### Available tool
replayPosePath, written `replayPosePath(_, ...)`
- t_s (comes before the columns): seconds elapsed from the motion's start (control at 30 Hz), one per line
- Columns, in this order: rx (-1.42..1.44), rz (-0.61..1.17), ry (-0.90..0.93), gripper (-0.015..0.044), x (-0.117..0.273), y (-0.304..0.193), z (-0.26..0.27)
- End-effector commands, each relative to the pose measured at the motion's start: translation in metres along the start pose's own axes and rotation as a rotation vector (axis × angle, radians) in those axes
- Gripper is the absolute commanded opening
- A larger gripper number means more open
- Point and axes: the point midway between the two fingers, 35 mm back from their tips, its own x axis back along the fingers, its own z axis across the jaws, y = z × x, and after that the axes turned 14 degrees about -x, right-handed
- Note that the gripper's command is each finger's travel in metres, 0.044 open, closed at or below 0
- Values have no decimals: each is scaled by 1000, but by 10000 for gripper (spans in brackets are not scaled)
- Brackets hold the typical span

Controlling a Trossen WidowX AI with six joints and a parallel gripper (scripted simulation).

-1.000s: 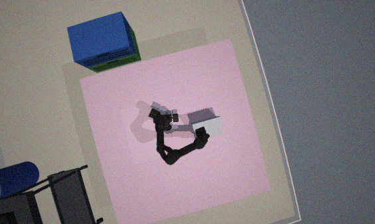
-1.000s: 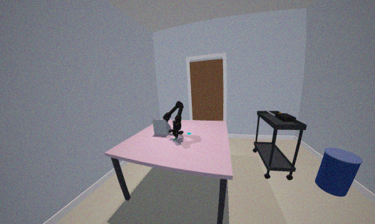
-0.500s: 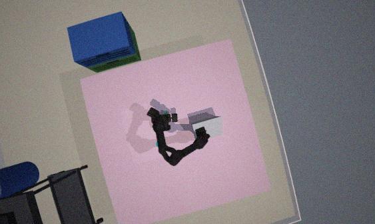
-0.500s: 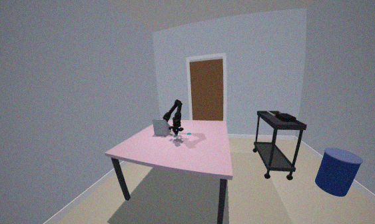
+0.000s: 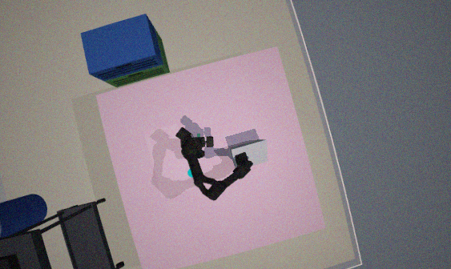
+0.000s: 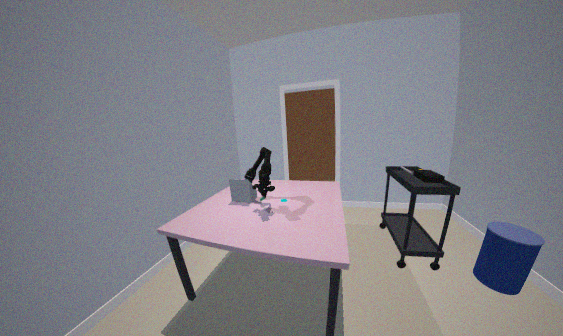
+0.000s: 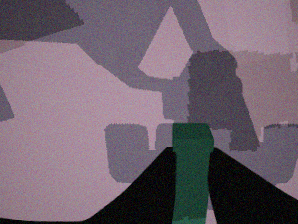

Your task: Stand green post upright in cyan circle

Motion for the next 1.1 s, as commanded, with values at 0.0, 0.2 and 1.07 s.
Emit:
replayPosePath(0.0,11,5,-4,23,16,0,0)
replayPosePath(0.2,7,4,-4,23,24,1,1)
replayPosePath(1.07,-604,15,-21,23,36,67,-22)
